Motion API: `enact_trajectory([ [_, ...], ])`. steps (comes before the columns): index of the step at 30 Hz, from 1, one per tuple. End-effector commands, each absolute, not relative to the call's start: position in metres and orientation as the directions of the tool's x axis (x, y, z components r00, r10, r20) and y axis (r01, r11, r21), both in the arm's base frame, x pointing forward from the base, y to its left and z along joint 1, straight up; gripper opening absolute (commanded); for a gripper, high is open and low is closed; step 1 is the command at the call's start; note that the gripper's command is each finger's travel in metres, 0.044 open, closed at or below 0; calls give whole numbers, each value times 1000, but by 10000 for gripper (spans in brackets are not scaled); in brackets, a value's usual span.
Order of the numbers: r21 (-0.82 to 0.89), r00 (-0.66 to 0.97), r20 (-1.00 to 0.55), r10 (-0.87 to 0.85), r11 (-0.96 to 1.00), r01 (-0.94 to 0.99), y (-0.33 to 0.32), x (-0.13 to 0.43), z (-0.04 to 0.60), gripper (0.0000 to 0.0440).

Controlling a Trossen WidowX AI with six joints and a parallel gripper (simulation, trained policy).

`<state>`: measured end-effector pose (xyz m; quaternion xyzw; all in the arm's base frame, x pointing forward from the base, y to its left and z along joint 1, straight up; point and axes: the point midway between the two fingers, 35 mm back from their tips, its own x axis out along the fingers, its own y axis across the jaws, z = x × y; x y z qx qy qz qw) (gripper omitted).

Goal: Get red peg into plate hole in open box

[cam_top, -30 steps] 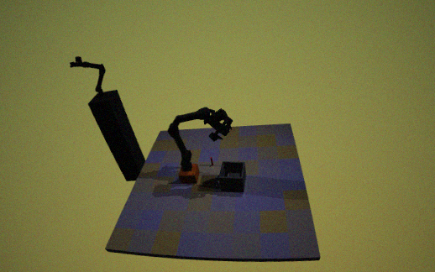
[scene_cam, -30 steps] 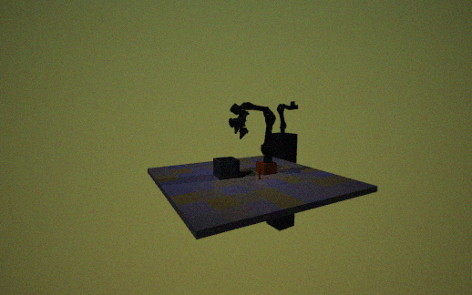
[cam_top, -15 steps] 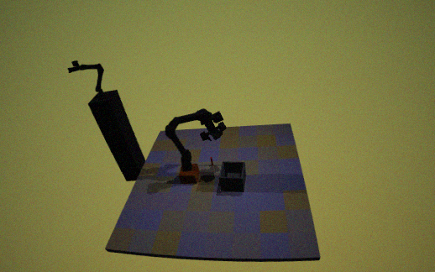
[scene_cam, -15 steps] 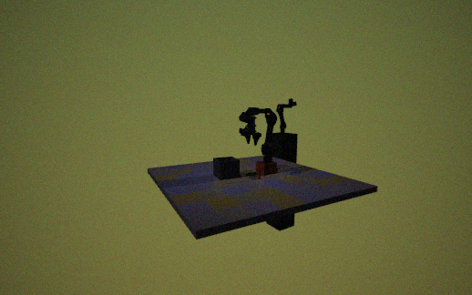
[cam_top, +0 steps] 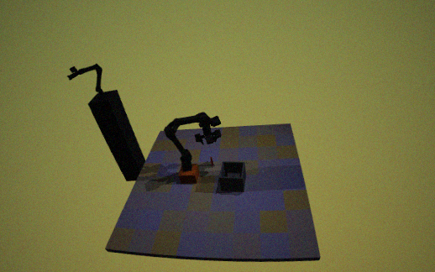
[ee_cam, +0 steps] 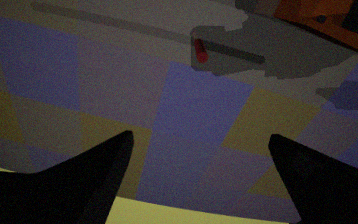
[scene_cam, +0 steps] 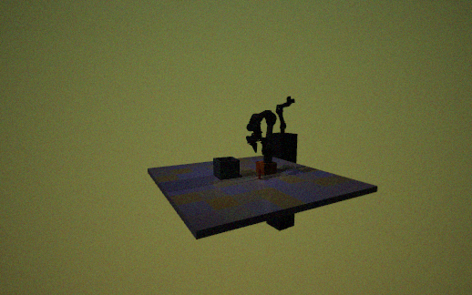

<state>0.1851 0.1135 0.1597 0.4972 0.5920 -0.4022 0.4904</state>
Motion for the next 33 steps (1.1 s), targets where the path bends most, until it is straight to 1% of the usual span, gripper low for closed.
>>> enact_trajectory([
  [1, -38, -63, -987, 148, 164, 986, 114, 176, 144, 440],
  [15, -137, -142, -990, 15, 187, 973, 111, 164, 95, 439],
  [33, -153, -136, -987, -90, 221, 963, 99, 166, 33, 423],
])
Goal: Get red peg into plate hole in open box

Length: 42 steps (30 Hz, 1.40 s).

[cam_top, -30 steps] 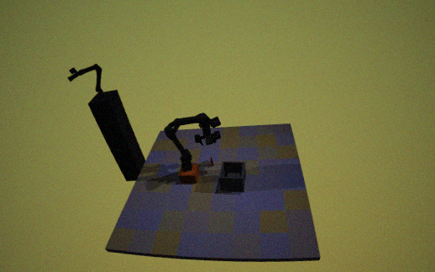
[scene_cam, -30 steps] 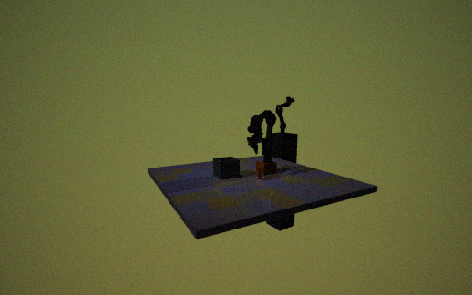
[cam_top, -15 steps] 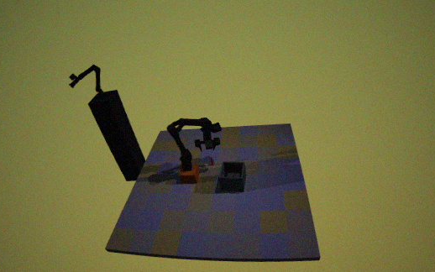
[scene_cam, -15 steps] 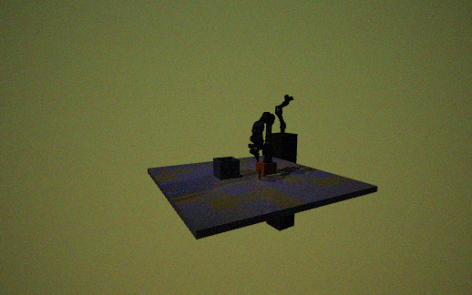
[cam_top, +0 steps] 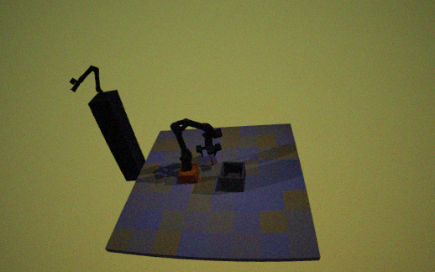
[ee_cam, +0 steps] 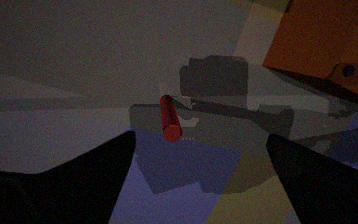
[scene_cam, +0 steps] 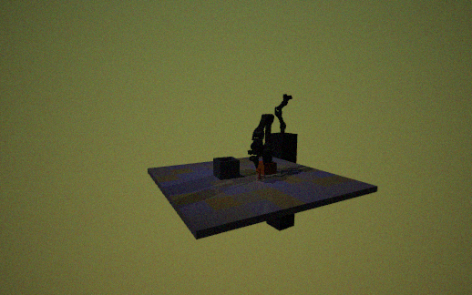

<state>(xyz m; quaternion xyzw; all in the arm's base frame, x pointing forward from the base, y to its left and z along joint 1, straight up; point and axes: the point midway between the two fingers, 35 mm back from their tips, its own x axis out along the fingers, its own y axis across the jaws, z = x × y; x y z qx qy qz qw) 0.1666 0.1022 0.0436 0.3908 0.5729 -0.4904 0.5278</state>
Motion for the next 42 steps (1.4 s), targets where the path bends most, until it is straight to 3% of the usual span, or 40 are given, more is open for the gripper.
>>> enact_trajectory([
  [1, -151, -133, -987, -93, 221, 964, 99, 166, 29, 422],
  [15, -119, -96, -987, -127, 195, 974, 93, 167, -11, 394],
  [32, -83, -62, -994, -86, 271, 959, 112, 182, -37, 0],
  [42, -17, -6, -999, -44, 256, 967, 117, 194, -18, 0],
])
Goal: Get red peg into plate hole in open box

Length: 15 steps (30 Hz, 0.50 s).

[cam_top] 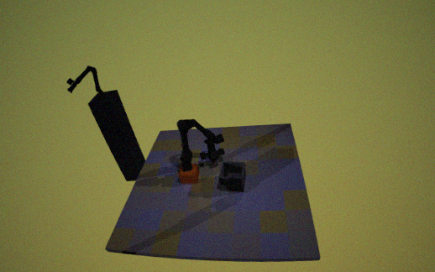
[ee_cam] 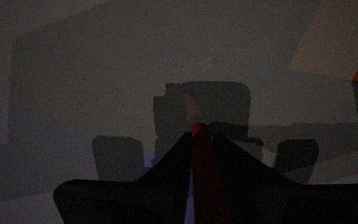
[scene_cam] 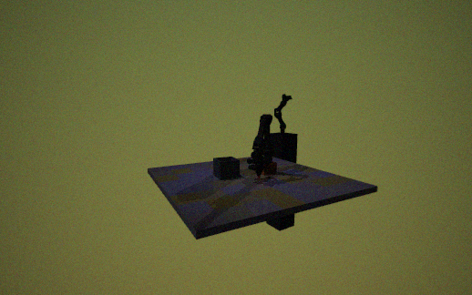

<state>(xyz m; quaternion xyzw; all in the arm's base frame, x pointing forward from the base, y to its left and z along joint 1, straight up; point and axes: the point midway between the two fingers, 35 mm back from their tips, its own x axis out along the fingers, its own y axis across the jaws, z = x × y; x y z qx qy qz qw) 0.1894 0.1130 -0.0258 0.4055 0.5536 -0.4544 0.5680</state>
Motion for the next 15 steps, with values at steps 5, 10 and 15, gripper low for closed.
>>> enact_trajectory([
  [5, 25, 29, -999, -16, 245, 969, 120, 202, -5, 0],
  [10, 73, 72, -997, 14, 237, 969, 123, 211, 11, 0],
  [15, 127, 120, -992, 42, 236, 964, 125, 222, 30, 0],
])
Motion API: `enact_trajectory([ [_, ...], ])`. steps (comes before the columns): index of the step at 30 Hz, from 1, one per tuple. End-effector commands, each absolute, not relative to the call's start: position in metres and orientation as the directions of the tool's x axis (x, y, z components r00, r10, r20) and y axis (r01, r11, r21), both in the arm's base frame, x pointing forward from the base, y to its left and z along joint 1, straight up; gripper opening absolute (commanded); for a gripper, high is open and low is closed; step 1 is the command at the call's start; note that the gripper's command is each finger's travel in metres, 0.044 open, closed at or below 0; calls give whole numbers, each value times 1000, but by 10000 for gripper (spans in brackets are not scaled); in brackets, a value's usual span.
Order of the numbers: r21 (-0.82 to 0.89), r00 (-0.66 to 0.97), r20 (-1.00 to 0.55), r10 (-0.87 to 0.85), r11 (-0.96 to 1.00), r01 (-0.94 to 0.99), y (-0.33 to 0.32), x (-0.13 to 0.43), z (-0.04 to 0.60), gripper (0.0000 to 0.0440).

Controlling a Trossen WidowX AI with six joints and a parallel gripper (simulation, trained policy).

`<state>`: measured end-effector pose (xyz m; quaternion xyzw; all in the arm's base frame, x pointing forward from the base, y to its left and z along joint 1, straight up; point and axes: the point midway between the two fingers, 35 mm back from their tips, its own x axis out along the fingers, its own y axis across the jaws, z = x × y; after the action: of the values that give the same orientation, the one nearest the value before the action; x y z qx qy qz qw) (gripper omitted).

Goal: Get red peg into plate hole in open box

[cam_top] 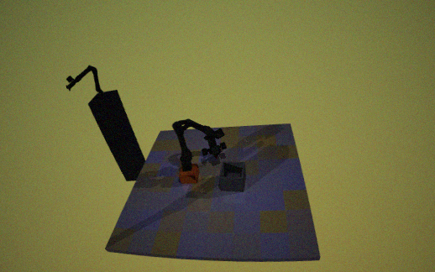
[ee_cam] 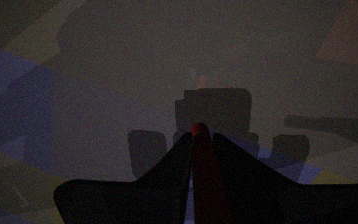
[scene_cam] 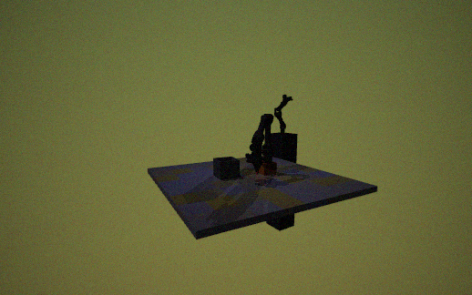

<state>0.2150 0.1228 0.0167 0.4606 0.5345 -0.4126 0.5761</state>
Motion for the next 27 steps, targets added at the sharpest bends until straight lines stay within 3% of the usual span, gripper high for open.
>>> enact_trajectory([
  [1, 138, 130, -990, 47, 236, 962, 125, 225, 34, 0],
  [27, 278, 288, -957, -2, 259, 925, 71, 275, 127, 0],
])
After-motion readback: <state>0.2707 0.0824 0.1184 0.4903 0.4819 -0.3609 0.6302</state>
